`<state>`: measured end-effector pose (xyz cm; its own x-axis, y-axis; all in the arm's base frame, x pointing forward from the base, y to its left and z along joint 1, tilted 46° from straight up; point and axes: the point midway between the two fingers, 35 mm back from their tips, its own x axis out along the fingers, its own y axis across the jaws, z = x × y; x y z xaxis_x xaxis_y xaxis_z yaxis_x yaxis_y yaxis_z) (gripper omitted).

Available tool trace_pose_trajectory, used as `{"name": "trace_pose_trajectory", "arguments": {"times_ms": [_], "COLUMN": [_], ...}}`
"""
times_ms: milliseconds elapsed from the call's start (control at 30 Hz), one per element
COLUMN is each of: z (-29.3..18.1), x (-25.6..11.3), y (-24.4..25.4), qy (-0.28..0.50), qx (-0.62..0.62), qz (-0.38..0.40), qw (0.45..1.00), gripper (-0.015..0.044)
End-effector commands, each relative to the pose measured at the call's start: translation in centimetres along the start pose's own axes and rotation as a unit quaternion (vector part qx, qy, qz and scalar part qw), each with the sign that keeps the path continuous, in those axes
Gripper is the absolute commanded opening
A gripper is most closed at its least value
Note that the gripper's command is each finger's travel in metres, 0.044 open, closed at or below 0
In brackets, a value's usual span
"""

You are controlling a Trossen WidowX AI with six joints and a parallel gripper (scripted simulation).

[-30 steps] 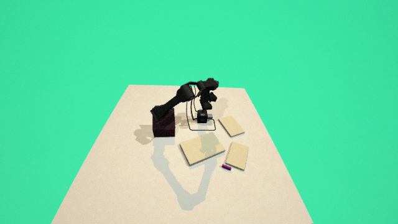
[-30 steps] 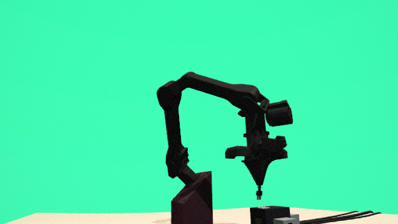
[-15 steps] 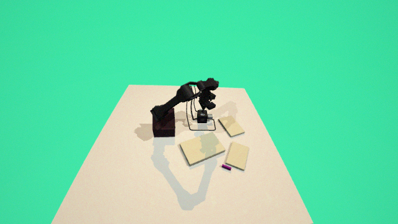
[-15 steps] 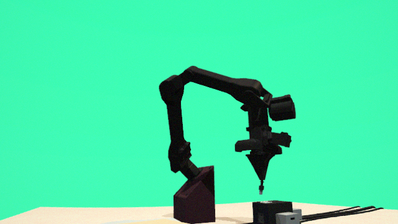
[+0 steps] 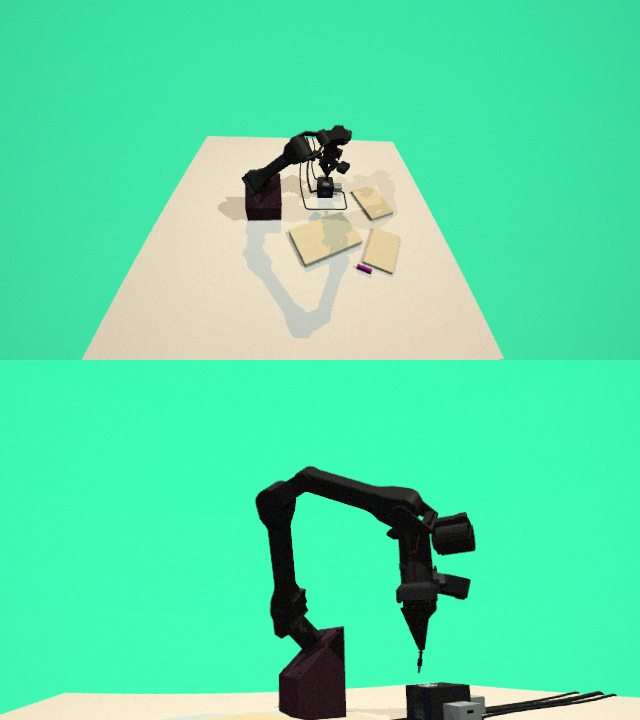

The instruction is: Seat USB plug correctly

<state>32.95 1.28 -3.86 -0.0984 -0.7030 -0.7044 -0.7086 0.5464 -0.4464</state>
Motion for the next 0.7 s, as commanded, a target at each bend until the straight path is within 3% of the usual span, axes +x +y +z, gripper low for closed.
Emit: {"name": "trace_pose_trajectory", "arguments": {"times_ms": [0,667], "z": [0.0,0.0], "x": [0.01,0.02], "y": [0.02,0.02], "qy": [0.0,0.0], "qx": [-0.059,-0.297], "qz": [0.0,0.0], "qw": [0.998,0.955], "gripper": [0.0,0.0]}}
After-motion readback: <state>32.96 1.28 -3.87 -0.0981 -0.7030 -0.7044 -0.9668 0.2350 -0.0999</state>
